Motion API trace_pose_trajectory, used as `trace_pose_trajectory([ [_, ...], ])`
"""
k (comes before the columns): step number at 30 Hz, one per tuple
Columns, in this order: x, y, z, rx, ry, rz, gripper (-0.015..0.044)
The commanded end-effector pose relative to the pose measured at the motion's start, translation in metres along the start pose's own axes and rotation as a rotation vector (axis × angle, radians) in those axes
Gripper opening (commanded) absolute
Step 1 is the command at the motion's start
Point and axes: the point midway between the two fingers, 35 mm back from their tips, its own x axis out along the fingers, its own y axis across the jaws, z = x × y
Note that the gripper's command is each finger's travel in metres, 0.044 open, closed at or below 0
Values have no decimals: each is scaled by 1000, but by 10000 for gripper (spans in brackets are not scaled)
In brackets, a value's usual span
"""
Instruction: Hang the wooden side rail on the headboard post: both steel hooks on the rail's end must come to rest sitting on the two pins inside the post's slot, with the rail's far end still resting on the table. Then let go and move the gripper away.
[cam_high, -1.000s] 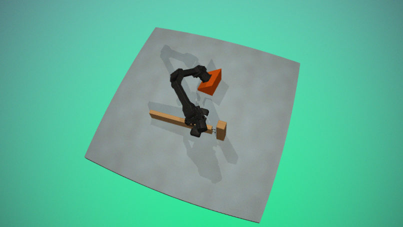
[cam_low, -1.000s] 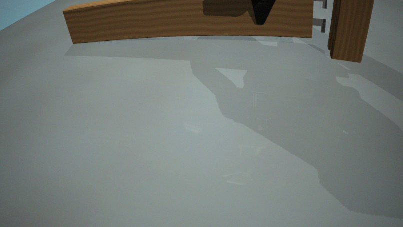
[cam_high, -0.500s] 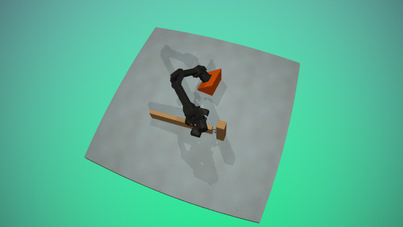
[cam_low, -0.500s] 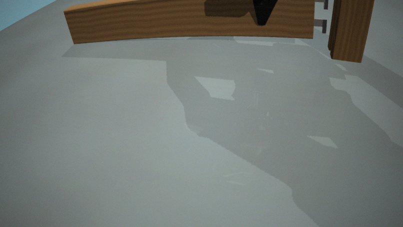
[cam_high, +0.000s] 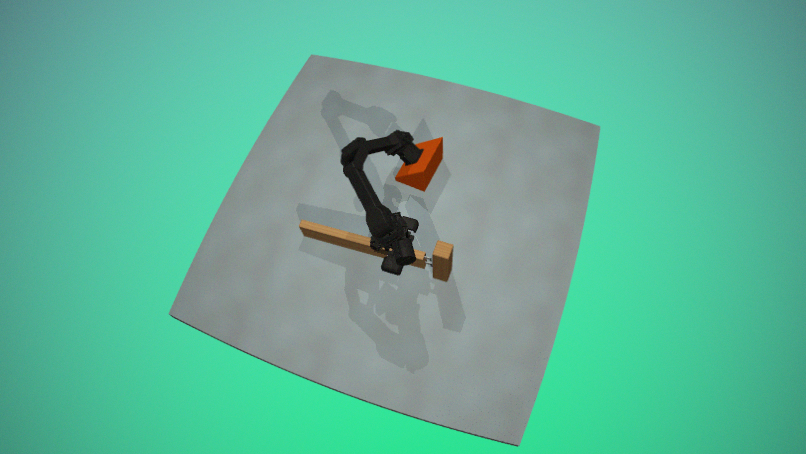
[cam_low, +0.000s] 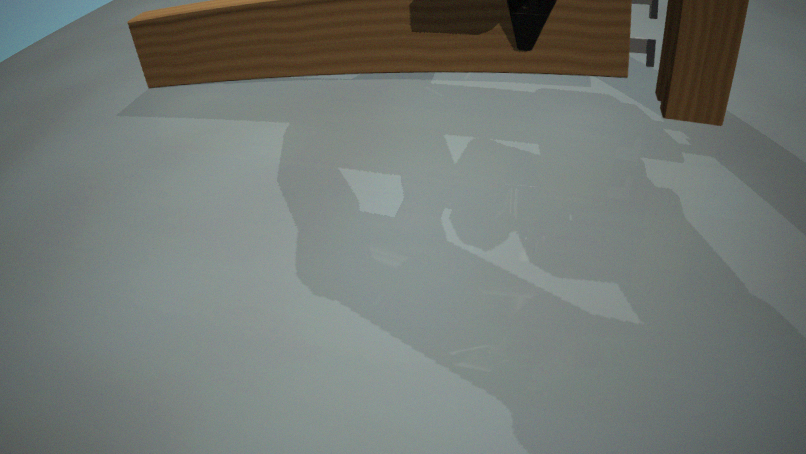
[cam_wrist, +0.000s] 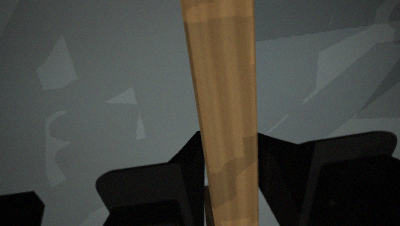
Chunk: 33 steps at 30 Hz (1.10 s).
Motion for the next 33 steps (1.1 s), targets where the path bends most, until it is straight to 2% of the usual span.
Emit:
trace_pose_trajectory([
  [1,-3,-1,-3,1,4,5,0],
  [33,-3,0,-6,1,4,5,0],
])
